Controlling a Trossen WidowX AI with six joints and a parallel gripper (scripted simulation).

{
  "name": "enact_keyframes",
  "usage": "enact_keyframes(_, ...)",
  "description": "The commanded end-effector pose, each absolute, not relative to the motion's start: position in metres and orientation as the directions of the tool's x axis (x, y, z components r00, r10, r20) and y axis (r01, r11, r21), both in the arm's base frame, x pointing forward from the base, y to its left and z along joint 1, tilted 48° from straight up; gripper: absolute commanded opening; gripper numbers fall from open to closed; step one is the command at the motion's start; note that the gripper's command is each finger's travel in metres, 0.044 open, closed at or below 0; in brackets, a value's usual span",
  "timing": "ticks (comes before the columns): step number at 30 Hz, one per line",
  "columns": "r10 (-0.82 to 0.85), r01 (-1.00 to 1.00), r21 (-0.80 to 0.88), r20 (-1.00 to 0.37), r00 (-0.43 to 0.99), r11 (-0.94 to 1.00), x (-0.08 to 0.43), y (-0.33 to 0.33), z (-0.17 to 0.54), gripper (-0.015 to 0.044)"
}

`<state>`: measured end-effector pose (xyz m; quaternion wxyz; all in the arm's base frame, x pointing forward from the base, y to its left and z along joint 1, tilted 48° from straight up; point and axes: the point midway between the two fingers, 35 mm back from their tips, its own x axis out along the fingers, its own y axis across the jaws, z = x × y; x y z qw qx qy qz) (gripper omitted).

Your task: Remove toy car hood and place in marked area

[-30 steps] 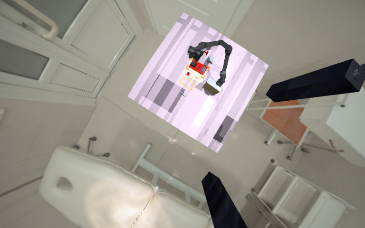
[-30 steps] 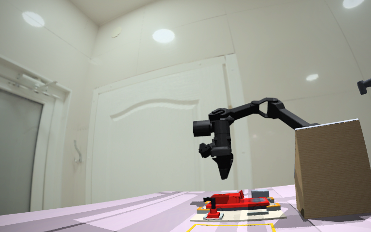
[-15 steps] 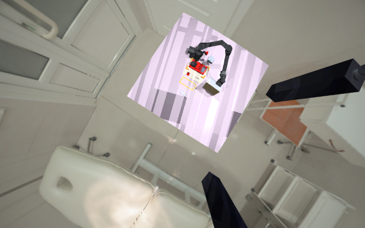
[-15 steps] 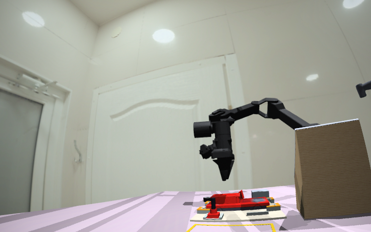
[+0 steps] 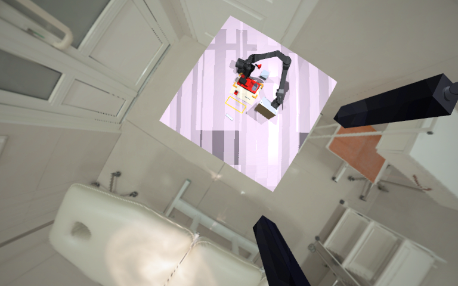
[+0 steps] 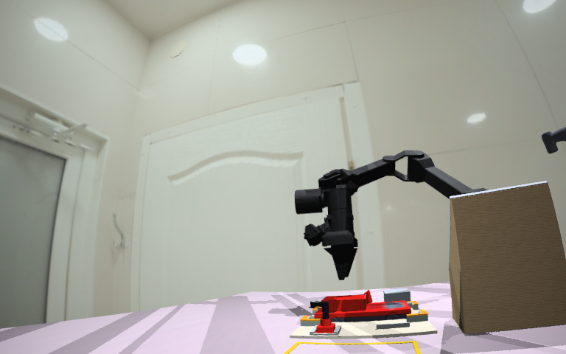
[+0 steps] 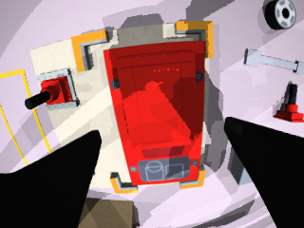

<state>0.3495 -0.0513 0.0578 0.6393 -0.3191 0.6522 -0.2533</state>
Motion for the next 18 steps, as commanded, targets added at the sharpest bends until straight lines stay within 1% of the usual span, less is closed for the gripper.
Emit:
enact_keyframes(1,-0.743,-0.095,-0.741,-0.669,0.018,0.665,0.3492,-0.0548,0.0554,0.044)
enact_keyframes(18,-0.743,-0.095,-0.741,-0.669,0.018,0.665,0.3499,-0.0621,0.0487,0.044)
